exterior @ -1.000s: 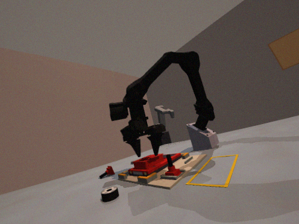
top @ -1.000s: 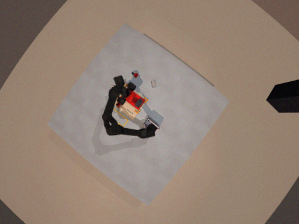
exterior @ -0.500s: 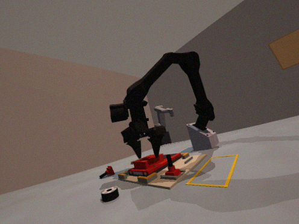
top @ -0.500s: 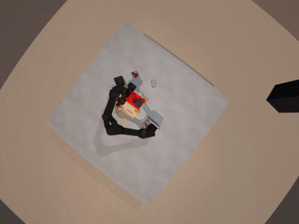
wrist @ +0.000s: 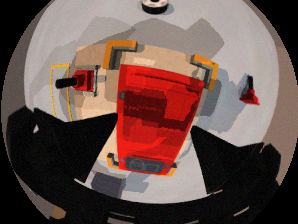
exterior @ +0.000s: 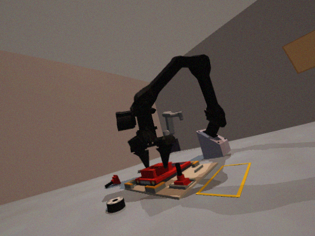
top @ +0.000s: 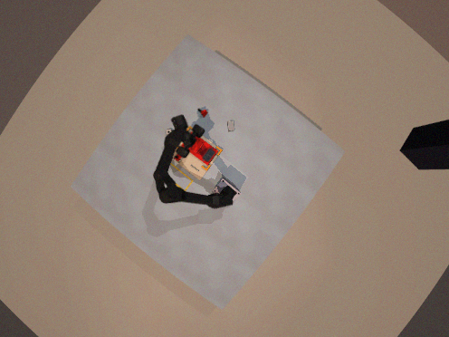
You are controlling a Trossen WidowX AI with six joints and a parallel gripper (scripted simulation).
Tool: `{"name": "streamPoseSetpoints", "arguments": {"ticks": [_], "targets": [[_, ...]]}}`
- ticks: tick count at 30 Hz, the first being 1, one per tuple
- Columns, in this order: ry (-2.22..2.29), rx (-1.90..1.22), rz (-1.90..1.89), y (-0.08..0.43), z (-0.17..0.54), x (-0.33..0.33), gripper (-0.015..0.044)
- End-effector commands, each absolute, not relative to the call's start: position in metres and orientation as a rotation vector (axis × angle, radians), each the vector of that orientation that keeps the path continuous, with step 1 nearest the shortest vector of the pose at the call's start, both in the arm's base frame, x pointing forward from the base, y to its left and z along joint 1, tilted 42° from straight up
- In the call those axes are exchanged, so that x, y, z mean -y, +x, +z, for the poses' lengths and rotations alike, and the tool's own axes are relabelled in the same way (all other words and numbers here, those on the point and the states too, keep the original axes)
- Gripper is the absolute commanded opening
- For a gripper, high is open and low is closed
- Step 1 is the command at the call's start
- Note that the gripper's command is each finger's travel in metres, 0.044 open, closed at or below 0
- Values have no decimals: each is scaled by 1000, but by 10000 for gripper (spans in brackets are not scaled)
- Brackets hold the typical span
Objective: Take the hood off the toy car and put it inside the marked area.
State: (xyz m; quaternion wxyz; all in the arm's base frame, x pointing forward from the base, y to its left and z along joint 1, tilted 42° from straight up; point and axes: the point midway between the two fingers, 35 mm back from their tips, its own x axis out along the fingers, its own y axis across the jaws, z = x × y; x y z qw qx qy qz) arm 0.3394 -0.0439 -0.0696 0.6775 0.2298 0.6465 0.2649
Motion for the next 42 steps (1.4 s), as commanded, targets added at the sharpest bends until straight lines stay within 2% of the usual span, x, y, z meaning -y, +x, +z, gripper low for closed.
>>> {"name": "streamPoseSetpoints", "arguments": {"ticks": [1, 11, 15, 24, 34, 42], "targets": [[523, -1453, 596, 339, -72, 42, 440], [523, -1453, 596, 339, -75, 38, 440], [517, -1453, 596, 340, -74, 40, 335], [517, -1453, 596, 340, -74, 40, 275], [516, -1453, 595, 340, -70, 44, 13], [516, -1453, 595, 340, -66, 47, 0]]}}
